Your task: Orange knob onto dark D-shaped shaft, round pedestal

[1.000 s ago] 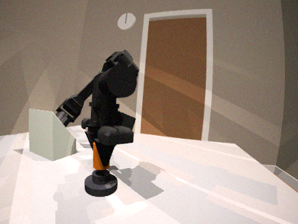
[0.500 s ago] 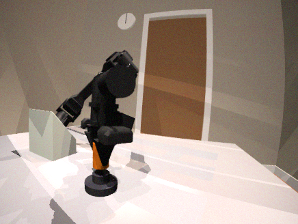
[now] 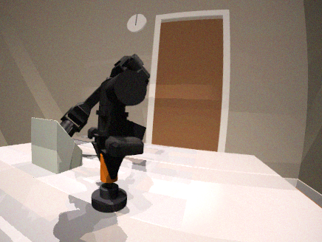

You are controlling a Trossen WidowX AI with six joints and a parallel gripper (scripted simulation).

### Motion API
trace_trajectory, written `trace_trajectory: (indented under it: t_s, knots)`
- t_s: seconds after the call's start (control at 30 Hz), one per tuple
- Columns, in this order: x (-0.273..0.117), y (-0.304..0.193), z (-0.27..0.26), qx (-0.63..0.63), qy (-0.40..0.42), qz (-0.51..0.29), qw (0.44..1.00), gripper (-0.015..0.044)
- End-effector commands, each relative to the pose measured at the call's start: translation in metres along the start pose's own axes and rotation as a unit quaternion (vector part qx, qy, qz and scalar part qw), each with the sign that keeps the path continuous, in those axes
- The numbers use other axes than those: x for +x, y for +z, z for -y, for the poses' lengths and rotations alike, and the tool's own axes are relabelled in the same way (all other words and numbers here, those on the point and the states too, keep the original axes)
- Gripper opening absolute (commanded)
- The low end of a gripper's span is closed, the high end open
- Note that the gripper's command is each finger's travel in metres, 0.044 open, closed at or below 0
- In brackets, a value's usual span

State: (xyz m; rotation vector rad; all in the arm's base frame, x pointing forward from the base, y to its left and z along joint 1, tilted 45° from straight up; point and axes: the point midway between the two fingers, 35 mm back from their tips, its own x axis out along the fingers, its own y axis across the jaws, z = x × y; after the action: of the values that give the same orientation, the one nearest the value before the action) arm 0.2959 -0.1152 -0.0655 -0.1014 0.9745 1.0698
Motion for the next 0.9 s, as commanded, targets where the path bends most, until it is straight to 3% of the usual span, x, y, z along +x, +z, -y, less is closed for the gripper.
trace_trajectory:
  t_s: [0.0, 0.2, 0.87]
  knots:
    - [-0.0033, 0.0006, 0.0031, -0.016, -0.003, 0.001, 1.000, 0.0000]
    - [-0.0034, 0.0000, 0.0048, -0.108, -0.003, 0.000, 0.994, 0.0000]
    - [-0.0003, -0.0003, -0.0003, -0.108, -0.003, 0.000, 0.994, 0.0000]
